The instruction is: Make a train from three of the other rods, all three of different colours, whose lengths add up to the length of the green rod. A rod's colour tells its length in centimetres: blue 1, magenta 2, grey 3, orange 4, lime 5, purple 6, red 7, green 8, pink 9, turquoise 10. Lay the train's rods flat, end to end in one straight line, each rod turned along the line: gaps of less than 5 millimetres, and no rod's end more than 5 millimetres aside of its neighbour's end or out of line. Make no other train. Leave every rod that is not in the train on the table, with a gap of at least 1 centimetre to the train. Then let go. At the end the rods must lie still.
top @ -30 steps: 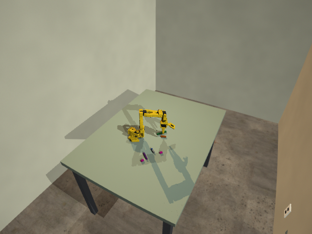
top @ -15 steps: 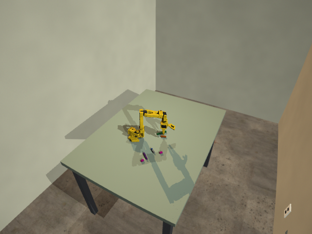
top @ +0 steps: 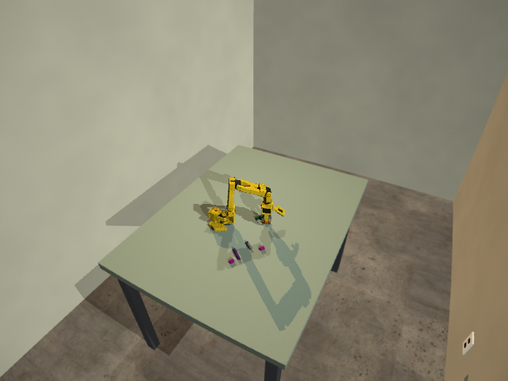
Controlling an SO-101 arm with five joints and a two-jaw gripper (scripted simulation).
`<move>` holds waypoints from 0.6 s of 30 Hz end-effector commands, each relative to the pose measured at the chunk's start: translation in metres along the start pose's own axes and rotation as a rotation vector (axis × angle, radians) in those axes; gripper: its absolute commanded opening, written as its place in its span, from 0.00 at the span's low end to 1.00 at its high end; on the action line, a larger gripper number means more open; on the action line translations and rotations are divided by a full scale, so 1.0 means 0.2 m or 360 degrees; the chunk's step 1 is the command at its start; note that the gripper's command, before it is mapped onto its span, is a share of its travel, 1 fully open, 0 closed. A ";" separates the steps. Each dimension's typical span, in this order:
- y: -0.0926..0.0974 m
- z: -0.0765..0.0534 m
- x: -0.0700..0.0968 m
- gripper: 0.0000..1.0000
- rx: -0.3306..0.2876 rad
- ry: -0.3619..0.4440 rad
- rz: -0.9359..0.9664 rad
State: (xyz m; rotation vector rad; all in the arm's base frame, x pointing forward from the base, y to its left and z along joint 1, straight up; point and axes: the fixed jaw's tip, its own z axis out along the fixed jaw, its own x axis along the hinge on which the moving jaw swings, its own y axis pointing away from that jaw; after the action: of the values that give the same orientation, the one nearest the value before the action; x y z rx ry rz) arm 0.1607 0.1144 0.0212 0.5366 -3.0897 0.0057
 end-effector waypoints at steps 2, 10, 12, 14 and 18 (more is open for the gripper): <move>0.02 -0.03 -0.04 0.19 -0.0030 -0.0114 0.0000; 0.02 0.01 -0.04 0.19 -0.0030 -0.0114 0.0000; 0.02 0.01 -0.04 0.19 -0.0030 -0.0114 0.0000; 0.02 0.01 -0.04 0.19 -0.0030 -0.0114 0.0000; 0.01 0.02 -0.04 0.19 -0.0030 -0.0115 -0.0002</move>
State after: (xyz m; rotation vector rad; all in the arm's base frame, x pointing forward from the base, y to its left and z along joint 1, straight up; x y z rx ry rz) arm 0.1598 0.1137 0.0084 0.5370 -3.0923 0.0038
